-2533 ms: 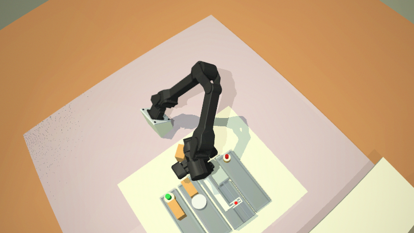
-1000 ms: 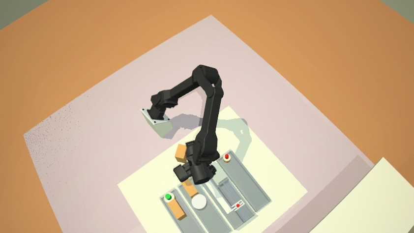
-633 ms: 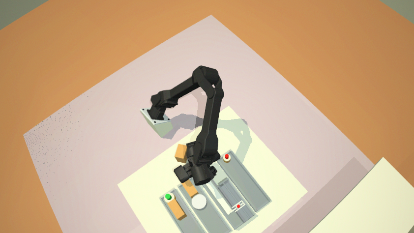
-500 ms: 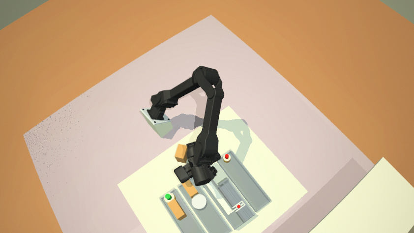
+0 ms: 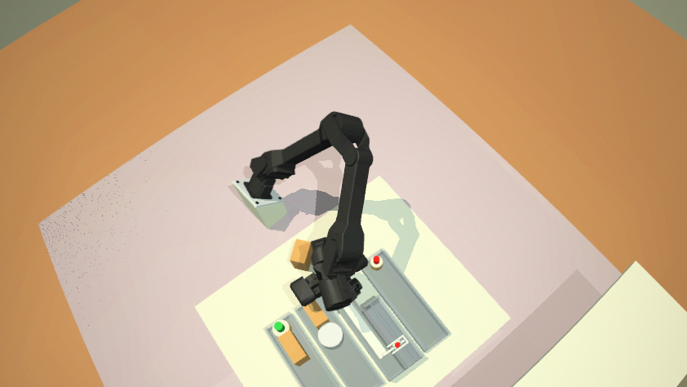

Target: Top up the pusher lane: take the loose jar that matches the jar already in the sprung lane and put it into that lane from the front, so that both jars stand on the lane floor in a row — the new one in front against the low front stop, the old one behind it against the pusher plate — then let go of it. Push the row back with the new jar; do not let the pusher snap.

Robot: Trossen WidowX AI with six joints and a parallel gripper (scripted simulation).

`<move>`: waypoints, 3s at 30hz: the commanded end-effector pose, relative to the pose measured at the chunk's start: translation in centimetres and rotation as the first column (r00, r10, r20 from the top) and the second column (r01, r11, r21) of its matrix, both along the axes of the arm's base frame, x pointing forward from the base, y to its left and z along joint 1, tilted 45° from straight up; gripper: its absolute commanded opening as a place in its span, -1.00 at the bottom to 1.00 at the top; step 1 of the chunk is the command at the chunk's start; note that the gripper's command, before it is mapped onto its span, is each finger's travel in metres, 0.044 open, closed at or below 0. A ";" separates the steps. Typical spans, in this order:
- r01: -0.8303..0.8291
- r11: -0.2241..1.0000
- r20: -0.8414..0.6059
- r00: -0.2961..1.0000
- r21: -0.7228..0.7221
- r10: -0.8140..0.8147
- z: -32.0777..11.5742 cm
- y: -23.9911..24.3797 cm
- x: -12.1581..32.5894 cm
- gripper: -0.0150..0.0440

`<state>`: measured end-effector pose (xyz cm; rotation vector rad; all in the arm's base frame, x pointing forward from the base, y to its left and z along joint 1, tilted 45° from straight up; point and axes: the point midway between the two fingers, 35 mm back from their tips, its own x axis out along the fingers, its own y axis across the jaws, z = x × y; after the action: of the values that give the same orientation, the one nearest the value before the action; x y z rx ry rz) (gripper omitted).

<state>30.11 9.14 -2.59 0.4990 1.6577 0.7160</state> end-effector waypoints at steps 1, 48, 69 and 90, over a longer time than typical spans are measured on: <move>0.008 1.000 0.029 1.000 0.009 -0.009 0.4 0.0 1.2 -0.49; 0.008 1.000 0.030 1.000 0.009 -0.009 0.6 0.2 2.3 -0.49; 0.008 1.000 0.030 1.000 0.009 -0.009 0.5 0.3 2.3 -0.49; 0.008 1.000 0.030 1.000 0.009 -0.009 0.5 0.3 2.5 -0.49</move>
<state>31.73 9.34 -2.45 0.4978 1.6541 0.7132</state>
